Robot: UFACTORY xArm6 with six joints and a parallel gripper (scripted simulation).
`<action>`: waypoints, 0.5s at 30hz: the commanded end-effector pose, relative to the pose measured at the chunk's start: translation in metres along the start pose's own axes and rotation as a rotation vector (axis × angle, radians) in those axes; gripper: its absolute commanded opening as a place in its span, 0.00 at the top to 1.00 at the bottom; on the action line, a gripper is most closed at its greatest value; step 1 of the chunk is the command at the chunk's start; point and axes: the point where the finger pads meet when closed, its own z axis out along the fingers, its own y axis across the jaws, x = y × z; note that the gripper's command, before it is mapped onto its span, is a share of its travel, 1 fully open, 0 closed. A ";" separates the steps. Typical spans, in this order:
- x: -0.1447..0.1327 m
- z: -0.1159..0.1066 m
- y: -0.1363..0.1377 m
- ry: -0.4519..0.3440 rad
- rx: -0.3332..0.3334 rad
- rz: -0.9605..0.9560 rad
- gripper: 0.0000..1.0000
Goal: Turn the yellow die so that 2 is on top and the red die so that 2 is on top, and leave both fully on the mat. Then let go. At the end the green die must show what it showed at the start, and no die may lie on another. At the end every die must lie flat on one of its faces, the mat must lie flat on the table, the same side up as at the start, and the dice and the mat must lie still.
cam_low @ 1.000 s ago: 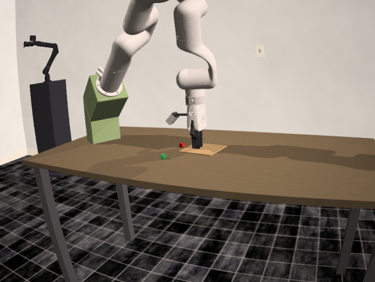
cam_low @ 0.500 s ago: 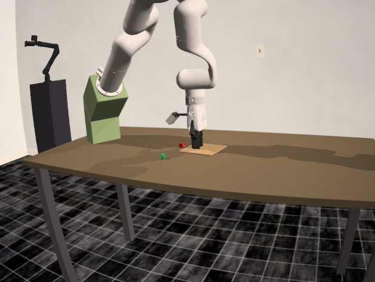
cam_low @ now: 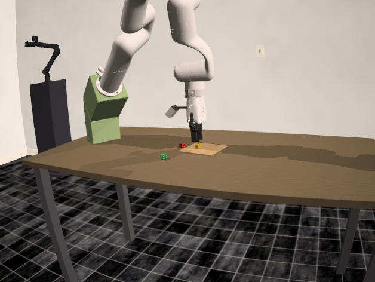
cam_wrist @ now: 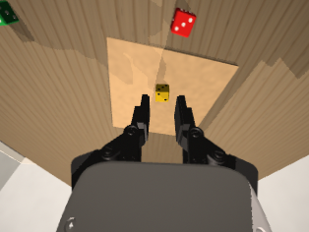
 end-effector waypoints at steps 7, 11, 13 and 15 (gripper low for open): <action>-0.001 -0.049 0.000 0.000 0.001 0.000 0.69; -0.001 -0.059 0.000 0.000 0.001 0.000 0.69; -0.001 -0.061 0.000 0.000 0.001 0.000 0.69; -0.001 -0.061 0.000 0.000 0.001 0.000 0.69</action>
